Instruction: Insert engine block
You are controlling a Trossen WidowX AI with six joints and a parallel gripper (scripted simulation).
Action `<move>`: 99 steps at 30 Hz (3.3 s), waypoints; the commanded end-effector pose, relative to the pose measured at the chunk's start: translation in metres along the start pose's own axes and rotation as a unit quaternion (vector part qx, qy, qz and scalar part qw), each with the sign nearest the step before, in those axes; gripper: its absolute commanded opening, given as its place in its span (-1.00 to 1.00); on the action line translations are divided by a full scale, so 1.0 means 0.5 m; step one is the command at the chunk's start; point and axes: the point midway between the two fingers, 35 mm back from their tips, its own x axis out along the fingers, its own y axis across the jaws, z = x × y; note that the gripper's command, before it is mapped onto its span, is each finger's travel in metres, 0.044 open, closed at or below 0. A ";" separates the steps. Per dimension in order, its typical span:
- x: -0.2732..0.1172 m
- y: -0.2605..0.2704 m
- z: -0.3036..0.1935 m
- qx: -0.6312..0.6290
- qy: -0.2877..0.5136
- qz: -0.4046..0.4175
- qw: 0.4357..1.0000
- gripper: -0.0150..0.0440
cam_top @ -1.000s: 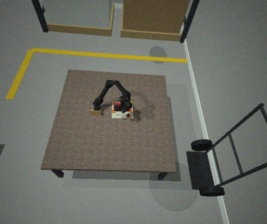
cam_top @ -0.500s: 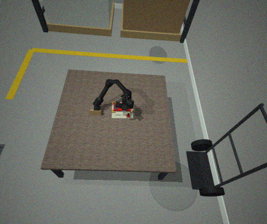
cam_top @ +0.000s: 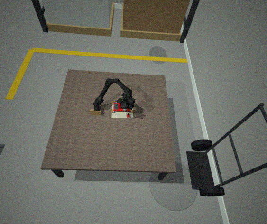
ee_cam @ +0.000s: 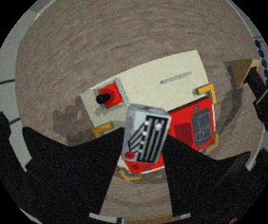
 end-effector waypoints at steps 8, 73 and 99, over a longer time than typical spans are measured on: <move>0.020 -0.014 -0.040 0.152 0.005 -0.004 0.988 -0.49; 0.061 -0.060 -0.129 0.480 0.009 -0.019 0.877 0.05; 0.071 -0.062 -0.131 0.492 0.009 -0.019 0.871 0.05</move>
